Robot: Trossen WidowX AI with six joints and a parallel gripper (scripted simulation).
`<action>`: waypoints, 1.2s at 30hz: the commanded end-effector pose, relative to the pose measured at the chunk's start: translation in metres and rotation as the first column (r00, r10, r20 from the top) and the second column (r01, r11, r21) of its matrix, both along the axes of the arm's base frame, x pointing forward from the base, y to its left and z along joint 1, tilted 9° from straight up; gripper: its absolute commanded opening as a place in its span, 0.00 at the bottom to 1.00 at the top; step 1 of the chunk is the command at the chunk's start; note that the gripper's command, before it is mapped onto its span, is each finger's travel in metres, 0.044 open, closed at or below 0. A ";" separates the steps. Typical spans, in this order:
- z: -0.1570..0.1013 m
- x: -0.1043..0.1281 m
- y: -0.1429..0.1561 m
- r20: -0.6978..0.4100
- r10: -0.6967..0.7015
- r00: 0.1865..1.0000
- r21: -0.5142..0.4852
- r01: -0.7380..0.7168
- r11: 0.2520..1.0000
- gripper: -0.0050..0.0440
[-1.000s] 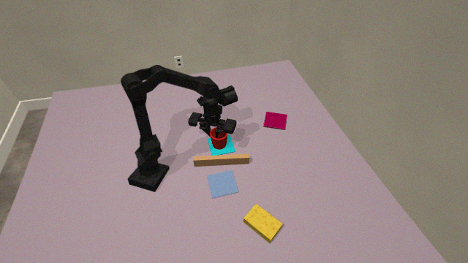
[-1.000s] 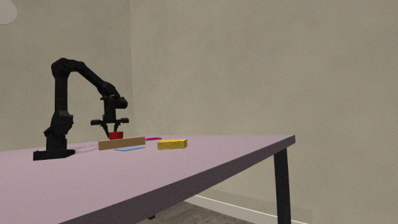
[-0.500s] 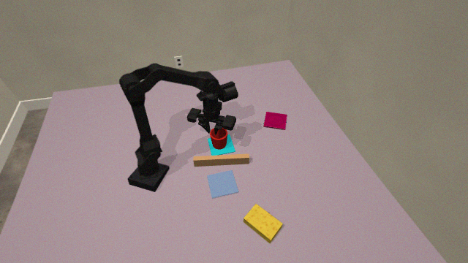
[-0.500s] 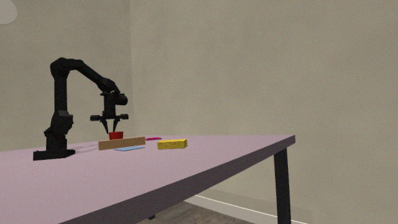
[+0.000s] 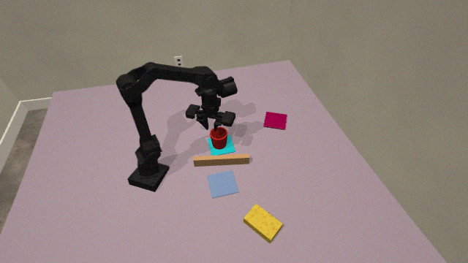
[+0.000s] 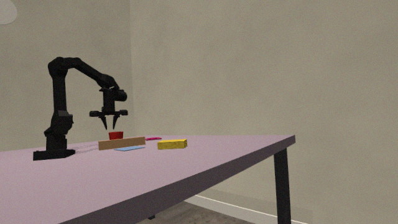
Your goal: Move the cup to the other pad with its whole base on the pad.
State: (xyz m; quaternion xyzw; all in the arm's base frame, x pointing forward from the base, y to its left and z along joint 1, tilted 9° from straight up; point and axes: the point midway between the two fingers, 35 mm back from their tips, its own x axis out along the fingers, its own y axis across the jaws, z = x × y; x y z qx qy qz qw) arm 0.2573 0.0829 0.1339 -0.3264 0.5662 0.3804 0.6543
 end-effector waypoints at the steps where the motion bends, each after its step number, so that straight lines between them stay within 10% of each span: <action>1: 0.000 0.001 0.000 0.003 0.000 1.000 0.002 0.000 1.000 0.56; 12: 0.008 0.001 -0.001 0.005 0.000 1.000 0.002 0.000 1.000 1.00; 36: 0.063 -0.011 -0.012 0.014 0.002 1.000 0.004 -0.002 1.000 1.00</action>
